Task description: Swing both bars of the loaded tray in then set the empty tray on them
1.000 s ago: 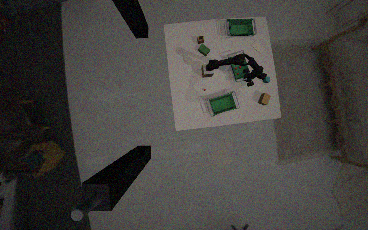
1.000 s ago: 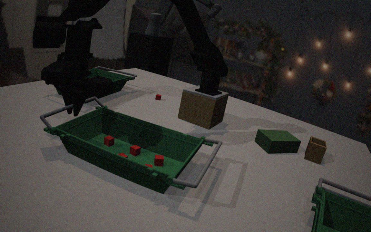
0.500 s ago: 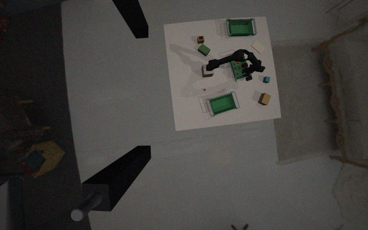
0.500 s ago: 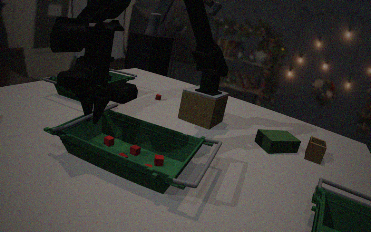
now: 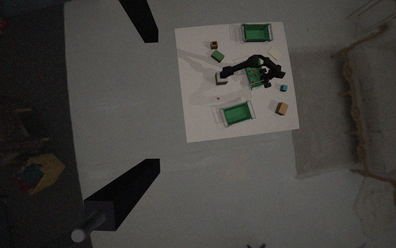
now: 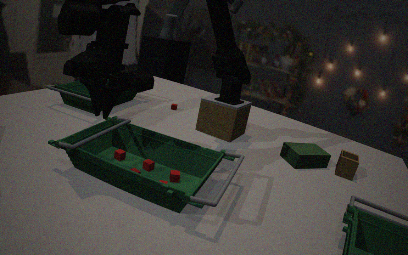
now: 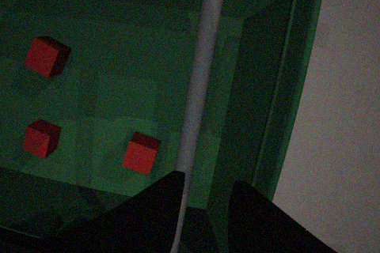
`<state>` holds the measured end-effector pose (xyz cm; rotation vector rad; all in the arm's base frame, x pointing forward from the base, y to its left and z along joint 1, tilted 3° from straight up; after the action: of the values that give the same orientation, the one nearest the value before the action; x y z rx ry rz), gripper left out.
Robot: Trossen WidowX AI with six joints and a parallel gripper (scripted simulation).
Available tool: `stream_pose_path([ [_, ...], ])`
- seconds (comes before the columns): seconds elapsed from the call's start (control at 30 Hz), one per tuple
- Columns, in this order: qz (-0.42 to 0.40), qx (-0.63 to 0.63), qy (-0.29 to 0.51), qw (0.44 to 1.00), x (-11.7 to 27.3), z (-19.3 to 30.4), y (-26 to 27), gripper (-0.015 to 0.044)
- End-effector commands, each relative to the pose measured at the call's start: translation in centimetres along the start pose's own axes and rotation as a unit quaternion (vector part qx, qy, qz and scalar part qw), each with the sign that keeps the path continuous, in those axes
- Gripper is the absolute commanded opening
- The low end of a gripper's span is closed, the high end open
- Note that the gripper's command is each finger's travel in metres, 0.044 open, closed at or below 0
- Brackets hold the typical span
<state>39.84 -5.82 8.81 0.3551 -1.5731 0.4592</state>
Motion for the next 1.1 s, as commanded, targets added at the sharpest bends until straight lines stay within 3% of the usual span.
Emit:
stream_pose_path([
  [0.0,-0.004,0.0,0.005,1.0,-0.4,0.1,0.1,0.0081],
  [0.77,-0.003,0.0,0.005,1.0,-0.2,0.0,0.1,0.0081],
  [0.87,-0.003,0.0,0.004,1.0,1.6,-0.3,-0.2,0.0081],
  [1.07,-0.003,0.0,0.003,1.0,9.0,-0.7,-0.4,0.0081],
])
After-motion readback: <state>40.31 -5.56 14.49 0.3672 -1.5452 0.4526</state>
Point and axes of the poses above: the point midway between the two fingers, 35 mm back from their tips, its own x axis back along the fingers, its own y axis across the jaws, z = x × y, the point moved 4 cm from there along x, back along the fingers, and after that the axes turned 14 degrees about x, right-handed, at the moved point
